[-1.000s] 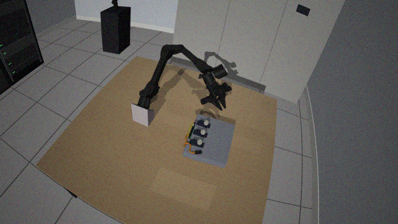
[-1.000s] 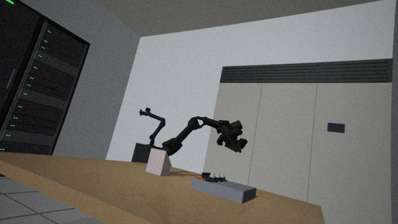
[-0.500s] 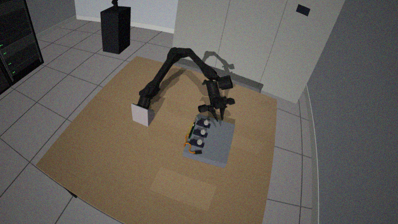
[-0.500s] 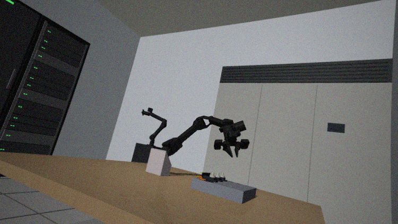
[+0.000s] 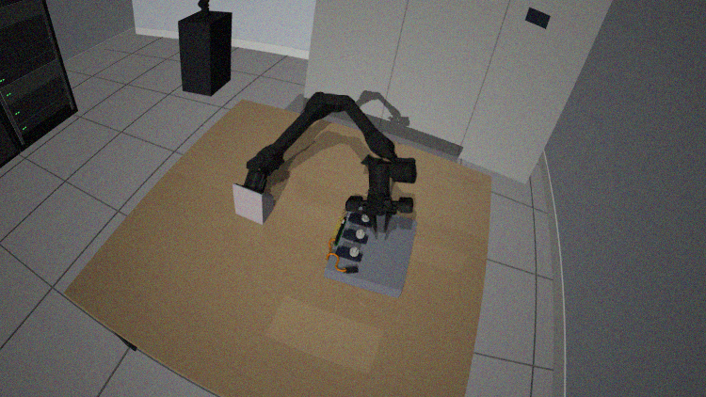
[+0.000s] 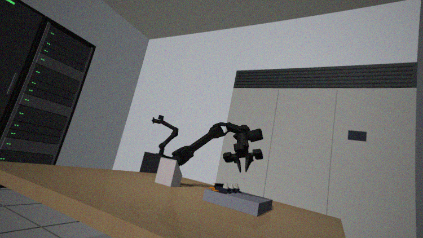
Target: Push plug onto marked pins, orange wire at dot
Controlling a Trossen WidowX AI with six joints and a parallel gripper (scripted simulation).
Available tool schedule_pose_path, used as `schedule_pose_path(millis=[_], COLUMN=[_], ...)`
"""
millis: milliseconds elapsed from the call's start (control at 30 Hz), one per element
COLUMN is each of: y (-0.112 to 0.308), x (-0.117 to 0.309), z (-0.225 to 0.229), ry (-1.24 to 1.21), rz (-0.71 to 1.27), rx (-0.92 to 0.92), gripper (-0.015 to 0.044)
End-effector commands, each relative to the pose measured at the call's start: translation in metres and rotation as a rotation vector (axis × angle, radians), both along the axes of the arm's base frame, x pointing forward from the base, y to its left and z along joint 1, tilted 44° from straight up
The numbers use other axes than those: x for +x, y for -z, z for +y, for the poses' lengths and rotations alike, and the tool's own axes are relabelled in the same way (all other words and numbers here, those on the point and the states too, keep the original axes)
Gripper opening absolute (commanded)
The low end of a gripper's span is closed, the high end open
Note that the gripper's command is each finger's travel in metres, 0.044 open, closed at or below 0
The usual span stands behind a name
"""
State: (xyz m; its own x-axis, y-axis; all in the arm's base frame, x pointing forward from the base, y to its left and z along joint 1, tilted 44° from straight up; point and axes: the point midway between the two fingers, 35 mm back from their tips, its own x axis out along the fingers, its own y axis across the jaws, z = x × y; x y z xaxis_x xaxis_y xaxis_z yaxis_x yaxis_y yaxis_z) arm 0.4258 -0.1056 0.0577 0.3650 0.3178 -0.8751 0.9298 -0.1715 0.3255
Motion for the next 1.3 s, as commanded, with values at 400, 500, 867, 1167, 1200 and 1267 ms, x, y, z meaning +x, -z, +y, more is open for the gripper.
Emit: schedule_pose_path(millis=[400, 500, 867, 1167, 1200, 1267], y=[0.052, 0.062, 0.097, 0.116, 0.116, 0.119], x=[-0.011, -0.015, -0.029, -0.038, -0.038, -0.038], z=[-0.02, -0.023, -0.032, -0.037, -0.037, -0.034], ry=[0.311, 0.371, 0.597, 0.731, 0.731, 0.731], rz=[0.311, 0.374, 0.613, 0.759, 0.759, 0.759], rx=[0.276, 0.326, 0.5, 0.597, 0.597, 0.597], gripper=[0.0115, 0.0115, 0.0115, 0.0115, 0.0115, 0.0115])
